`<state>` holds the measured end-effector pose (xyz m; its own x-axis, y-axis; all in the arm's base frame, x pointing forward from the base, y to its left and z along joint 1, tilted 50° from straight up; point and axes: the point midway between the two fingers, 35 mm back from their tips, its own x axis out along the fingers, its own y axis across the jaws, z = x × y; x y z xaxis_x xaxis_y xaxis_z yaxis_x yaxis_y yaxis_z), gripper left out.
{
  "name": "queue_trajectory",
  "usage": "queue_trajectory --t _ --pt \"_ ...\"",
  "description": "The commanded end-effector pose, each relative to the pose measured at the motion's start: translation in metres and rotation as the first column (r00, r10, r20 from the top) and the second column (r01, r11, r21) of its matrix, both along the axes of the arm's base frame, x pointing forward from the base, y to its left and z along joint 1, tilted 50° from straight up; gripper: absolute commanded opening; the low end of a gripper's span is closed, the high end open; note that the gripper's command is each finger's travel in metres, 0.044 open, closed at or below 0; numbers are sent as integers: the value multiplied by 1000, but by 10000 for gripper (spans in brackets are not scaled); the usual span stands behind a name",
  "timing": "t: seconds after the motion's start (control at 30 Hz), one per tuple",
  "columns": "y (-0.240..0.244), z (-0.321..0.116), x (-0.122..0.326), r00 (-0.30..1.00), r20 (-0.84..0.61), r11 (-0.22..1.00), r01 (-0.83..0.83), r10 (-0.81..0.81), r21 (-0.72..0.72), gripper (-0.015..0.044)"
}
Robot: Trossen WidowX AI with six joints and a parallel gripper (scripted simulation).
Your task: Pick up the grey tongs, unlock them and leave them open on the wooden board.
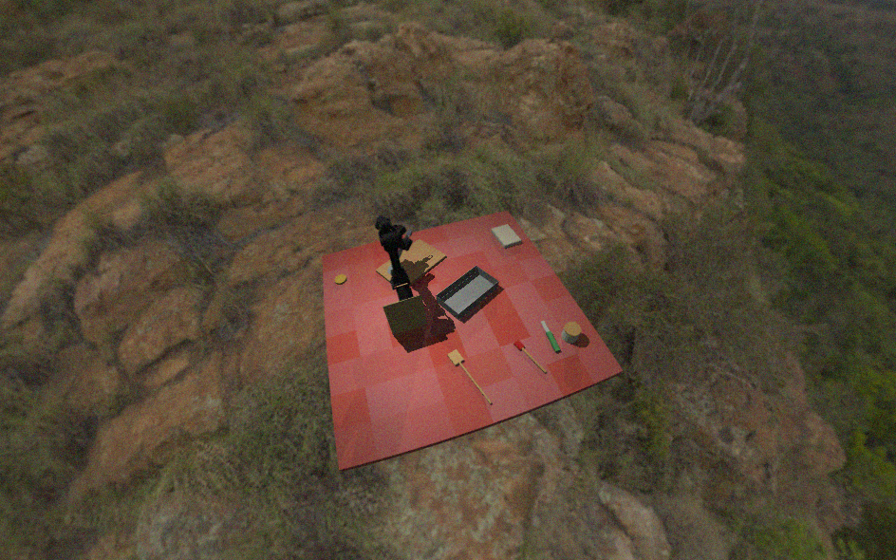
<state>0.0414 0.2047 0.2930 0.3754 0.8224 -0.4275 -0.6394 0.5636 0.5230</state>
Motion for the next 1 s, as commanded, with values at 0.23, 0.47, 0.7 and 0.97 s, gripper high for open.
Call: queue_trajectory --t 0.23,0.47,0.7,0.97 --pt "10 -5 1 996 -51 993 -73 69 -90 -150" --pt "16 -10 2 988 -104 982 -125 111 -140 -150" --pt "21 -14 3 974 -167 968 -180 151 -173 -150" --pt "26 -16 6 949 -248 952 -243 194 -186 -150"
